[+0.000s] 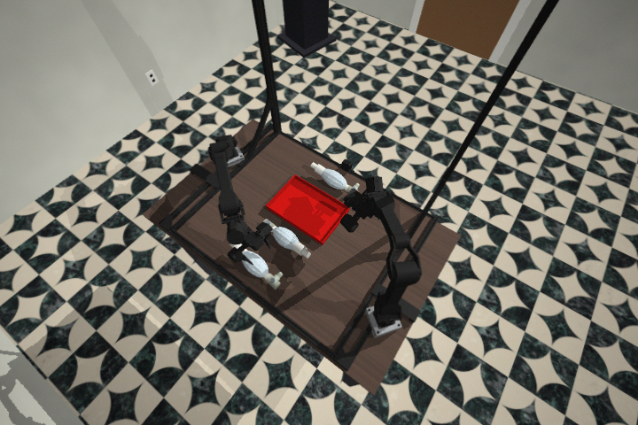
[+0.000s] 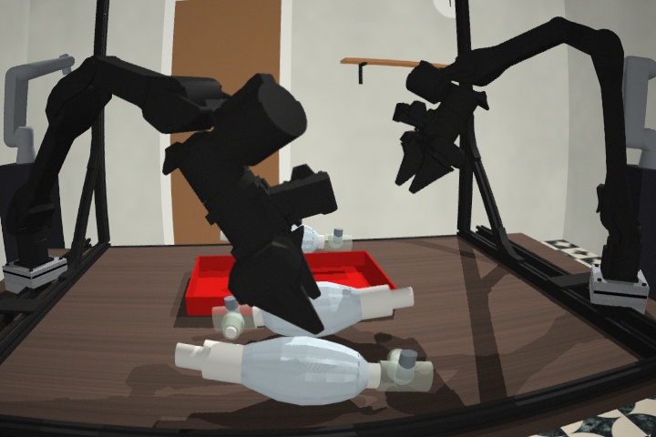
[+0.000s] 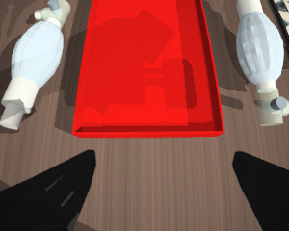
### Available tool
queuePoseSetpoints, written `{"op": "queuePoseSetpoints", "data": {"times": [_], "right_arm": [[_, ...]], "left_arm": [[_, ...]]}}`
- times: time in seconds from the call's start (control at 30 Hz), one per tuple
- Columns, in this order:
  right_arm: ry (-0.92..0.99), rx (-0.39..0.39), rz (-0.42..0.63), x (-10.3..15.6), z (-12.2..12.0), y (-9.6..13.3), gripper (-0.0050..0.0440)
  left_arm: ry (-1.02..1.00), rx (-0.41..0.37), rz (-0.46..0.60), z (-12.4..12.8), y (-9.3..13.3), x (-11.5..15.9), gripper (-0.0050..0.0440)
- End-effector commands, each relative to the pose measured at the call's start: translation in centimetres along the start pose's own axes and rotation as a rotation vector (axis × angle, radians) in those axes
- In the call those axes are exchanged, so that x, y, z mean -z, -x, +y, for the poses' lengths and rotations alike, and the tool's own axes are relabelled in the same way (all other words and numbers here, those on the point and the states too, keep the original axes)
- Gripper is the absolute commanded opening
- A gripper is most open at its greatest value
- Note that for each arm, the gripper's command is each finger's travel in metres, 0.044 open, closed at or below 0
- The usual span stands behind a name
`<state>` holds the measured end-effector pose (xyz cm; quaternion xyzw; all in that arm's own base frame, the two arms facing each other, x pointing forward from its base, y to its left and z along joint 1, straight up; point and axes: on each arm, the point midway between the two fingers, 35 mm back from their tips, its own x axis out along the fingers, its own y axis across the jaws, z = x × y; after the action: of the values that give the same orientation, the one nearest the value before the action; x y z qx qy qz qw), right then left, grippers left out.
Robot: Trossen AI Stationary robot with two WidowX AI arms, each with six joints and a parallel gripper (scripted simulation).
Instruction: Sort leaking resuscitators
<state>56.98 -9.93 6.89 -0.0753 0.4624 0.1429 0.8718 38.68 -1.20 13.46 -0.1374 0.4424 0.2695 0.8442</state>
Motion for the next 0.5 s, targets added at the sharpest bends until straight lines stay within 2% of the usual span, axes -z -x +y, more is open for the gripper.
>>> {"op": "queuePoseSetpoints", "data": {"times": [0.0, 0.2, 0.4, 0.47], "right_arm": [[-0.006, 0.001, 0.001, 0.7, -1.5, -0.9, 0.044], [0.001, 0.0, -0.014, 1.1, -3.4, -2.0, 0.044], [0.001, 0.0, -0.014, 1.1, -3.4, -2.0, 0.044], [-0.004, 0.005, -0.01, 1.2, -3.3, -1.7, 0.044]], "left_arm": [[0.0, 0.0, 0.0, 0.0, 0.0, 0.0, 0.0409], [0.0, 0.0, 0.0, 0.0, 0.0, 0.0, 0.0409], [0.0, 0.0, 0.0, 0.0, 0.0, 0.0, 0.0409], [-0.003, -0.004, 0.024, 1.7, -1.5, -1.1, 0.0409]]}}
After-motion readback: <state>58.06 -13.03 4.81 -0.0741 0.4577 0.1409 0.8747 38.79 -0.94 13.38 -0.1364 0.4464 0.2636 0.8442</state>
